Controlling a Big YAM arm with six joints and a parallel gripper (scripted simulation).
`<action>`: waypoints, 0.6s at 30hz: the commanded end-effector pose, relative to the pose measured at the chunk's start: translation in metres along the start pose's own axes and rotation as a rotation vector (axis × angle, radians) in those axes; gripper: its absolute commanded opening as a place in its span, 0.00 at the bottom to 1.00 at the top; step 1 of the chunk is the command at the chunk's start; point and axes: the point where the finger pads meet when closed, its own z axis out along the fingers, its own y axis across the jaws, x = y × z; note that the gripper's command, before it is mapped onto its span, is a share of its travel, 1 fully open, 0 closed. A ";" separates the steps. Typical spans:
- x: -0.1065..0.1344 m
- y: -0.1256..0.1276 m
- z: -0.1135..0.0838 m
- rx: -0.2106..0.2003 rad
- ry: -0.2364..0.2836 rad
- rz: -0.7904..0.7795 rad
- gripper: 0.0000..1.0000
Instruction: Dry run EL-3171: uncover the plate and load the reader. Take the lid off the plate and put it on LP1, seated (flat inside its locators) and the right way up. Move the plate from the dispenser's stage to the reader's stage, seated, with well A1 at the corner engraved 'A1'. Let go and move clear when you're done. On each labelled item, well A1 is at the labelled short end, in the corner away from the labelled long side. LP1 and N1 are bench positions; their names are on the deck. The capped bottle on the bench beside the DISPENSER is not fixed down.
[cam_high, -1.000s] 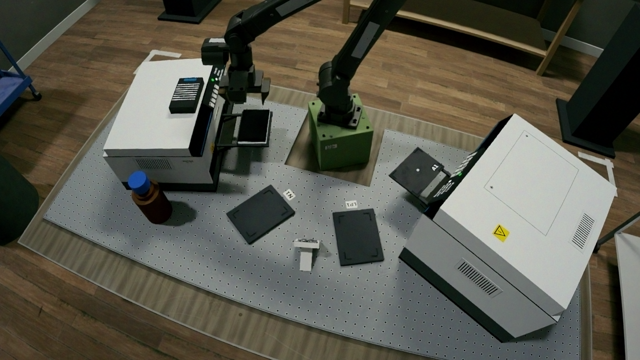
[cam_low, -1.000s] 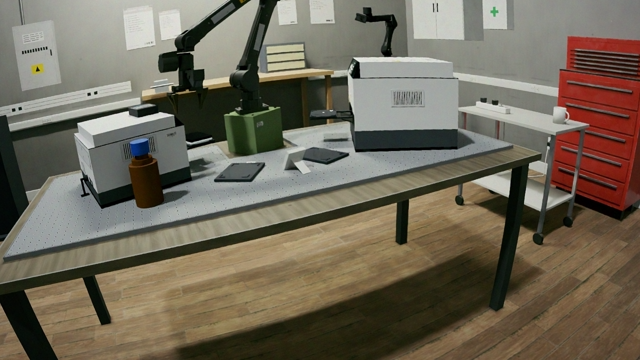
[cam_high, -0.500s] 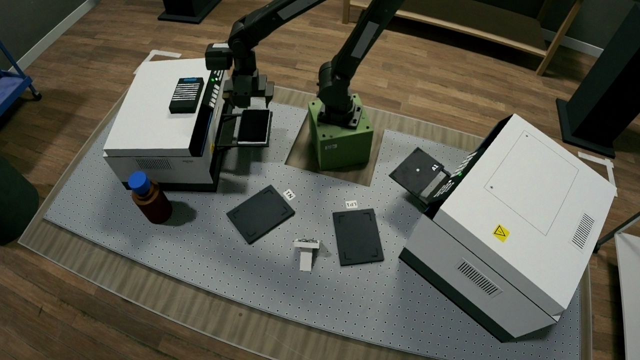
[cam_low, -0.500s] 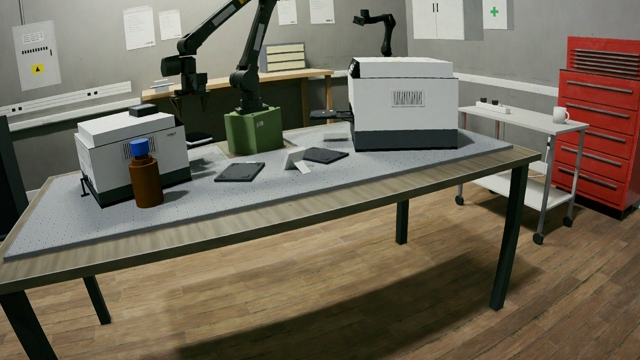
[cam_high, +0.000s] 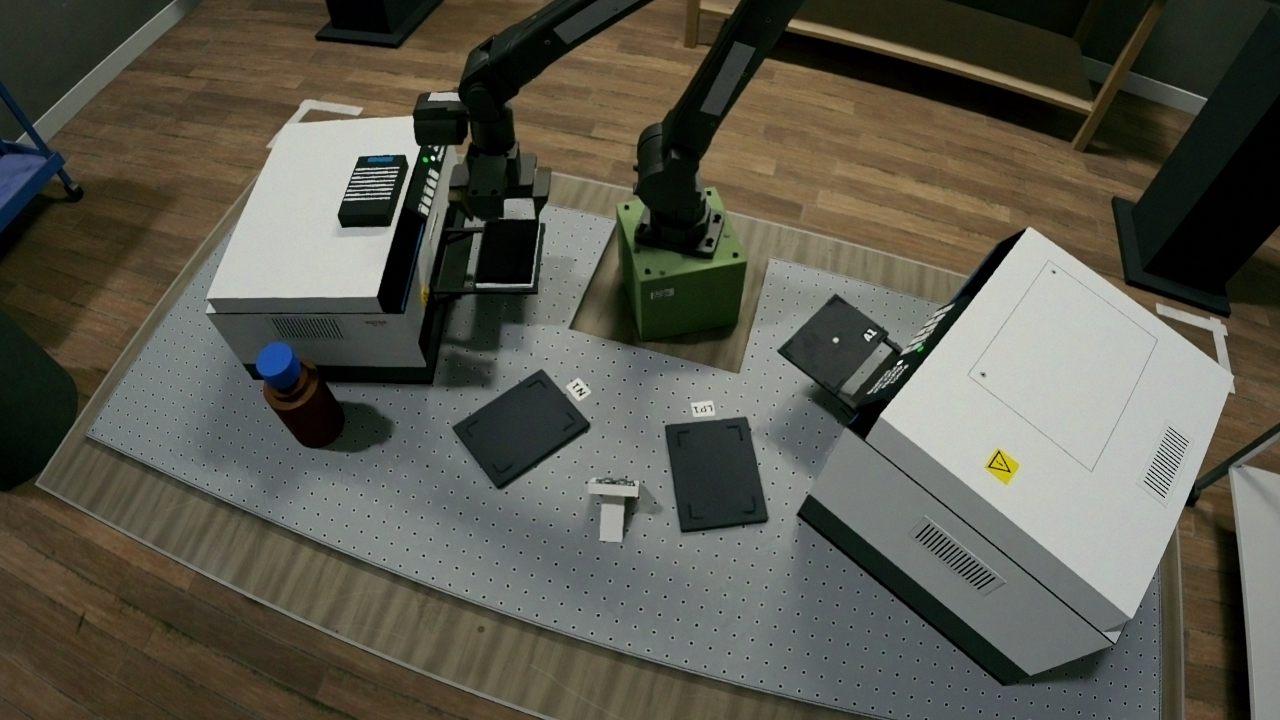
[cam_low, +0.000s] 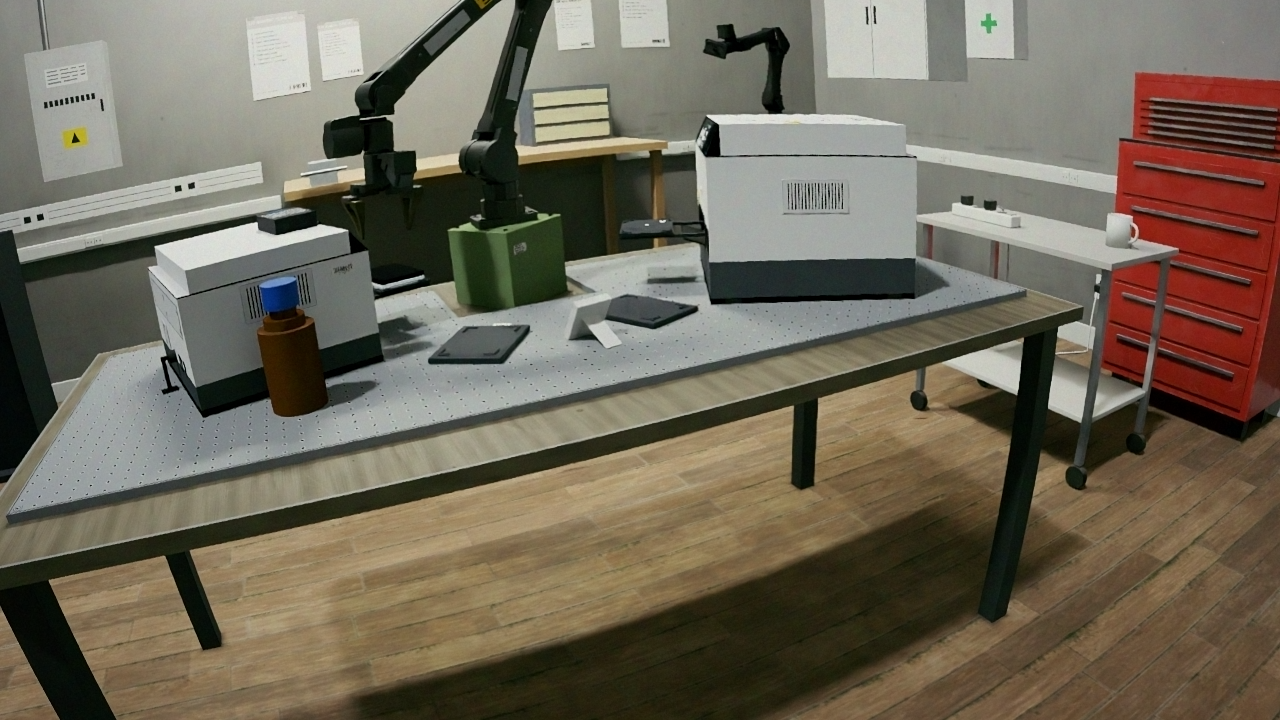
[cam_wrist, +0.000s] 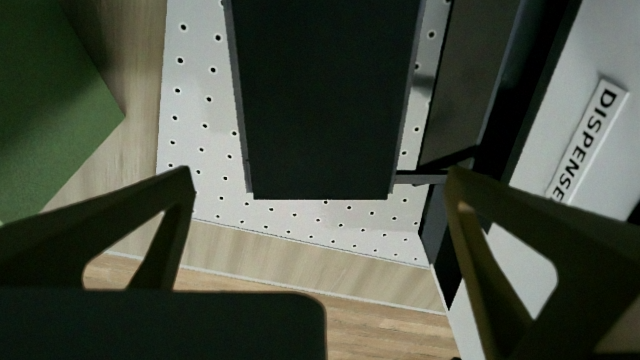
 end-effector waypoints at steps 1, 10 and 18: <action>-0.003 -0.016 -0.013 0.036 -0.001 -0.020 1.00; -0.003 -0.024 -0.016 0.063 0.000 -0.018 1.00; -0.002 -0.026 -0.012 0.053 0.000 -0.016 1.00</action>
